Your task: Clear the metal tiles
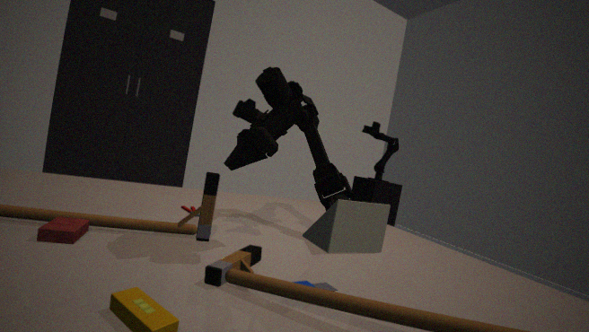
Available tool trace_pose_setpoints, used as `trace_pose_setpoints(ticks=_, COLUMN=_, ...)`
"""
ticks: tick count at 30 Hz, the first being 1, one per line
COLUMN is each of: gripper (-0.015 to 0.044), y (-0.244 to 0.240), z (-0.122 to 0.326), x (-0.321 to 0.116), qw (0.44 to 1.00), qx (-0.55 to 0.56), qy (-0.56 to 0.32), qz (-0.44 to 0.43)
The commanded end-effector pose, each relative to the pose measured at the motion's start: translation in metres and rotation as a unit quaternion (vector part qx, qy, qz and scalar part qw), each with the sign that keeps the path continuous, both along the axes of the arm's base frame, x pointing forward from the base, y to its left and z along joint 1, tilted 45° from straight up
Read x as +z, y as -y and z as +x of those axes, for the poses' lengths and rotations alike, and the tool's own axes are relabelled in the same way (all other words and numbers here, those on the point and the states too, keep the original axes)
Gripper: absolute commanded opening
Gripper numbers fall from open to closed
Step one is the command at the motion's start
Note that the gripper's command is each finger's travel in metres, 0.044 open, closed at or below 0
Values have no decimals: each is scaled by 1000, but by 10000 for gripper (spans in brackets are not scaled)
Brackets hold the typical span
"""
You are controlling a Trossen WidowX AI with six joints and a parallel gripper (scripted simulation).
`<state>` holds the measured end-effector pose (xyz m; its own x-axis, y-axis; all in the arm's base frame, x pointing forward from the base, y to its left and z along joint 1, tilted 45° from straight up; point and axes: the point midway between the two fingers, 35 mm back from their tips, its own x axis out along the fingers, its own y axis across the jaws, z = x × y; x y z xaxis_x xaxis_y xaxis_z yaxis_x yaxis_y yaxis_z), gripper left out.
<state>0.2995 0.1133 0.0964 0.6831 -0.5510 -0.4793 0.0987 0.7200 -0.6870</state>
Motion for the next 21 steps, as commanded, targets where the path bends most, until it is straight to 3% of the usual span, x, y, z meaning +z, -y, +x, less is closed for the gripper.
trace_pose_setpoints(ticks=1, gripper=440, y=10, z=0, x=-8, qw=1000, qx=0, qy=-4, qz=-4)
trace_pose_setpoints(ticks=21, gripper=440, y=22, z=18, x=-24, qw=1000, qx=-1, qy=-7, qz=0)
